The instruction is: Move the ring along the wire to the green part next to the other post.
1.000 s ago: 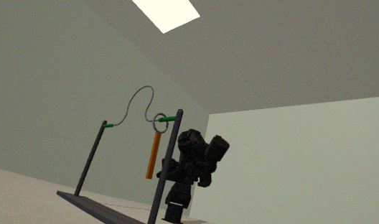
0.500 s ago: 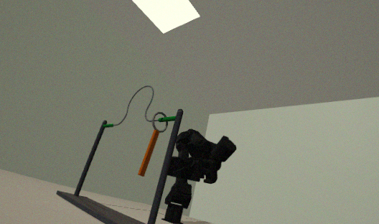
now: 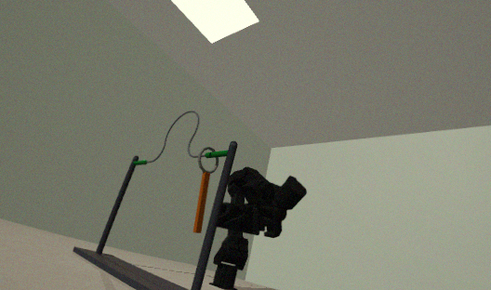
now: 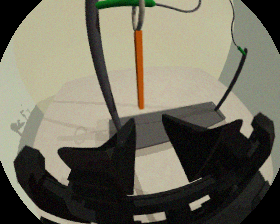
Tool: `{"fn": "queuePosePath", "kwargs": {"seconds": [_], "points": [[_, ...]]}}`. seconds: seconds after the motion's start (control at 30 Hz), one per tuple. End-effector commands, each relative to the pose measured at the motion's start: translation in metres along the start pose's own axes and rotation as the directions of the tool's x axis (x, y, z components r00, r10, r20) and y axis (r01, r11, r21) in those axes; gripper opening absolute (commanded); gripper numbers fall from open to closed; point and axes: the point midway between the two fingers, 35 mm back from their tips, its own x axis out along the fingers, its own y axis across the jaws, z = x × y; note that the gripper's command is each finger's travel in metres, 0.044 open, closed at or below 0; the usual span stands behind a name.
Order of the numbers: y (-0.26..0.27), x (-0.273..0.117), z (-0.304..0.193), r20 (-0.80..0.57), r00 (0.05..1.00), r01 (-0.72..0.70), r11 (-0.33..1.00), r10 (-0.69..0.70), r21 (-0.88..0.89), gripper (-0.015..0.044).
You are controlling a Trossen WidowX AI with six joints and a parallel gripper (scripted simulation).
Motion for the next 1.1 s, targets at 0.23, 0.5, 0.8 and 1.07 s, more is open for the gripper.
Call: {"fn": "queuePosePath", "kwargs": {"seconds": [0.23, 0.5, 0.8, 1.07], "points": [[-0.002, -0.041, 0.002, 0.008, 1.0, -0.003, 1.0, 0.003, -0.001, 0.0396], [-0.002, -0.041, 0.002, 0.008, 1.0, -0.003, 1.0, 0.003, -0.001, 0.044], [-0.002, -0.041, 0.002, 0.008, 1.0, -0.003, 1.0, 0.003, -0.001, 0.044], [-0.002, -0.041, 0.002, 0.008, 1.0, -0.003, 1.0, 0.003, -0.001, 0.044]]}}
